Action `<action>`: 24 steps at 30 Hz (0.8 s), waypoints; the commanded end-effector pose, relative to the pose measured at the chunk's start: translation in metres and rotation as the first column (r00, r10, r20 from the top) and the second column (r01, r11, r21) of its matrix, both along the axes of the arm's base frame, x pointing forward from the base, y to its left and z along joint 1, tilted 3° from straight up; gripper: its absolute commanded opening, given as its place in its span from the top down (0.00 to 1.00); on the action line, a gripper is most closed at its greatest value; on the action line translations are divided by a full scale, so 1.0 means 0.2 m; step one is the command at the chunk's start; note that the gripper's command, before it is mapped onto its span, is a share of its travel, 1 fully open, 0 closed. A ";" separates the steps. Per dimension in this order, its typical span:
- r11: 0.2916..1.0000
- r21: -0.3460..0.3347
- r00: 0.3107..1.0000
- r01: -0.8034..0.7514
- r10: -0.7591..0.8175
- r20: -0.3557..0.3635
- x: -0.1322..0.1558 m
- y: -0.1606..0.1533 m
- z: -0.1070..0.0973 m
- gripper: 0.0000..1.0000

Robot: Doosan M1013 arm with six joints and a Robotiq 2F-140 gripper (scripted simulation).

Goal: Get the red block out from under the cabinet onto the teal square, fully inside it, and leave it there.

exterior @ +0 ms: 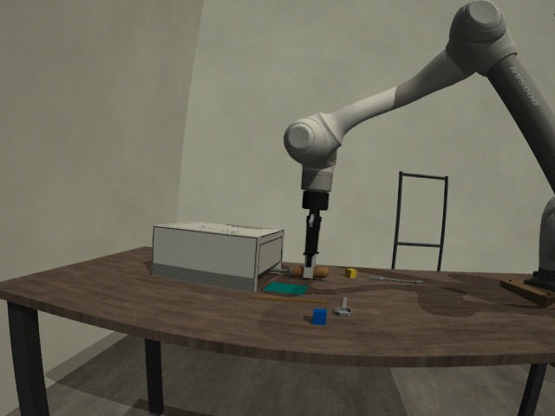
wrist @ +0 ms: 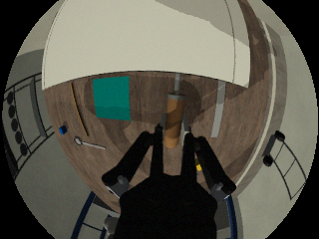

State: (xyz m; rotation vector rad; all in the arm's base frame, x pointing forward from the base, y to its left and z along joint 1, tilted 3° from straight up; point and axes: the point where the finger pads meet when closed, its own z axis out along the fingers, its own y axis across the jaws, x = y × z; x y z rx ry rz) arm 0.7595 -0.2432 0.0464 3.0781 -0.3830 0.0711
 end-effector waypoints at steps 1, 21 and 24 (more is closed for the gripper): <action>1.000 0.004 1.000 0.001 -0.001 -0.005 0.00 0.02 -0.01 1.00; 1.000 0.004 1.000 0.001 -0.001 -0.005 0.01 0.02 -0.01 1.00; 1.000 0.004 1.000 0.001 -0.001 -0.005 0.01 0.03 -0.01 1.00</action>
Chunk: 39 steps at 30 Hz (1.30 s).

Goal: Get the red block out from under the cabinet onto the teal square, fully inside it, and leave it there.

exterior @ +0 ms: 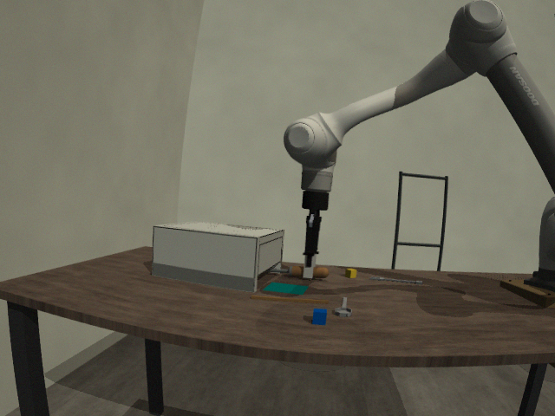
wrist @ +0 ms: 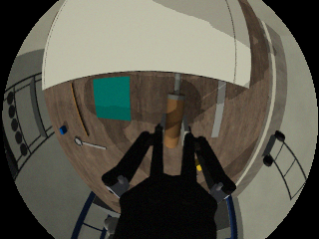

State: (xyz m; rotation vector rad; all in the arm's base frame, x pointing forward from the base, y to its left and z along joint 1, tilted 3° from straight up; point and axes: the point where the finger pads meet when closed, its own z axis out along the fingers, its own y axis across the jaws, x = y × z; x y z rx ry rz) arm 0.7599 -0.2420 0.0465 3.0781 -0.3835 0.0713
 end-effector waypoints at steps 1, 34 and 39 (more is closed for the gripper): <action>1.000 0.004 1.000 0.001 -0.001 -0.005 0.01 0.03 -0.01 1.00; 1.000 0.004 1.000 0.000 0.000 -0.005 0.10 0.38 -0.03 1.00; 1.000 0.004 1.000 0.000 0.000 -0.005 0.10 0.41 -0.03 1.00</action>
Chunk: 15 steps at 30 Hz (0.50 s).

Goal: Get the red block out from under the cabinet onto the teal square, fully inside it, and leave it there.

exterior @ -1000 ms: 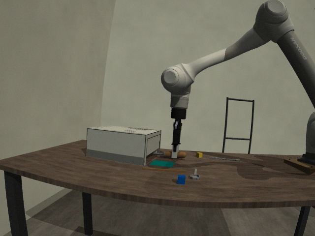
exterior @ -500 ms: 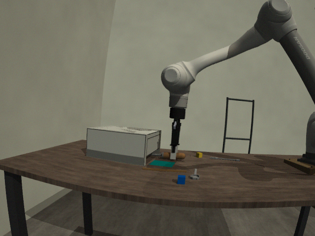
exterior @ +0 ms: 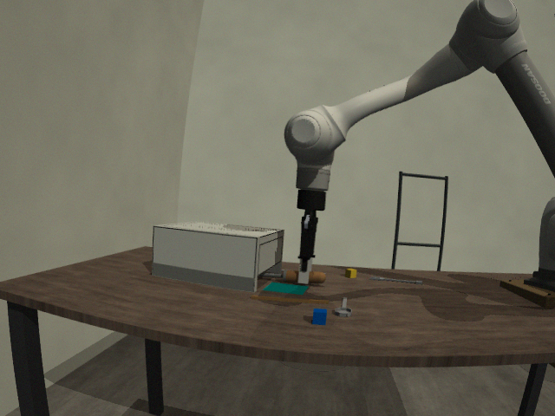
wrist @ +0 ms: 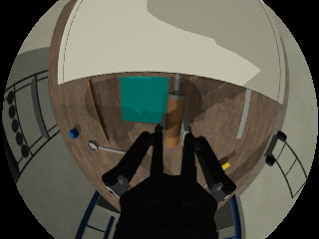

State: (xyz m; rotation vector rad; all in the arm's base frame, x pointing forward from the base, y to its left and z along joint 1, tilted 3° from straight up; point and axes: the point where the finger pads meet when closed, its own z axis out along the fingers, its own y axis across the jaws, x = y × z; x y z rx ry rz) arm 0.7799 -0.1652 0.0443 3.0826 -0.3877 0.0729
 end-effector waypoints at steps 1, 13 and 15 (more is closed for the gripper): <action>1.000 -0.001 1.000 -0.002 0.002 -0.007 0.00 0.03 -0.02 1.00; 1.000 -0.001 1.000 -0.002 0.002 -0.007 0.01 0.04 -0.02 1.00; 1.000 -0.001 1.000 -0.002 0.002 -0.007 0.01 0.04 -0.02 1.00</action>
